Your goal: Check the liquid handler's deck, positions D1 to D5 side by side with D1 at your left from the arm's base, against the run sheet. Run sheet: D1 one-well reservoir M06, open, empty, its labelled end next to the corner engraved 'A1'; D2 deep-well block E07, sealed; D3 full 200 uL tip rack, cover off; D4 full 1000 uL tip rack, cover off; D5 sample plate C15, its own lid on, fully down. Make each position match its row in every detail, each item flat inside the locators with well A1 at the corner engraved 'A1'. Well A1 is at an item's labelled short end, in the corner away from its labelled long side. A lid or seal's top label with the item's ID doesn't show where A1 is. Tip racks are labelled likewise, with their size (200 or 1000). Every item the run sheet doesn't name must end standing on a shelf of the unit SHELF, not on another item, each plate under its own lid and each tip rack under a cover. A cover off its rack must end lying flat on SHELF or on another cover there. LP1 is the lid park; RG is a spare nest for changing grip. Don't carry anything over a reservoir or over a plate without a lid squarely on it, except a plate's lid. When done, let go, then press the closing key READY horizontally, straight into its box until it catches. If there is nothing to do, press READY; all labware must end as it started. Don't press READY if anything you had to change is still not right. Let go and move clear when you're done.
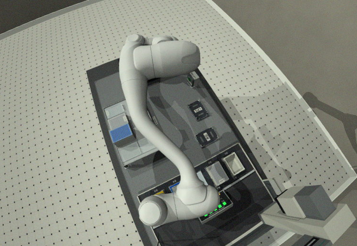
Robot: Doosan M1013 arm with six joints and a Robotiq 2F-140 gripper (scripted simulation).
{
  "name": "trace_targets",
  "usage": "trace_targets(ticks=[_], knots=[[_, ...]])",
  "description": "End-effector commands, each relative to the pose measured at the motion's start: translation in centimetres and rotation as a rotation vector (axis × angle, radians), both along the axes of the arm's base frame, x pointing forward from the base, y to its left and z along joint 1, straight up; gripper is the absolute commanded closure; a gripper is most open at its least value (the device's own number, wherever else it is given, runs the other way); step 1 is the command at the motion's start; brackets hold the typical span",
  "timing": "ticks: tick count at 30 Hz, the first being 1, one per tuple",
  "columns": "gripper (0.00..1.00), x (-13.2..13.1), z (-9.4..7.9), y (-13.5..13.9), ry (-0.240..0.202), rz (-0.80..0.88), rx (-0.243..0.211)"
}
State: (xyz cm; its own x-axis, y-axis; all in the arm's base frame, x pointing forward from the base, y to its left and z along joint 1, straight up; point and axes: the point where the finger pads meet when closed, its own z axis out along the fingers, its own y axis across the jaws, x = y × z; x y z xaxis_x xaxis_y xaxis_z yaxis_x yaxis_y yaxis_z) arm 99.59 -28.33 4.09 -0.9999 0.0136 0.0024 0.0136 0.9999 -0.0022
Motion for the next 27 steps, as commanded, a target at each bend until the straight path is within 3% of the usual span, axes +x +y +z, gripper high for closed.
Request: trace_targets(ticks=[1, 15, 27], knots=[[0.34, 0.1, -0.2, 0.0, -0.002, 0.0, 0.0], [0.34, 0.1, -2.2, 0.0, -0.002, 0.0, 0.0], [0.34, 0.1, -2.2, 0.0, -0.002, 0.0, 0.0]])
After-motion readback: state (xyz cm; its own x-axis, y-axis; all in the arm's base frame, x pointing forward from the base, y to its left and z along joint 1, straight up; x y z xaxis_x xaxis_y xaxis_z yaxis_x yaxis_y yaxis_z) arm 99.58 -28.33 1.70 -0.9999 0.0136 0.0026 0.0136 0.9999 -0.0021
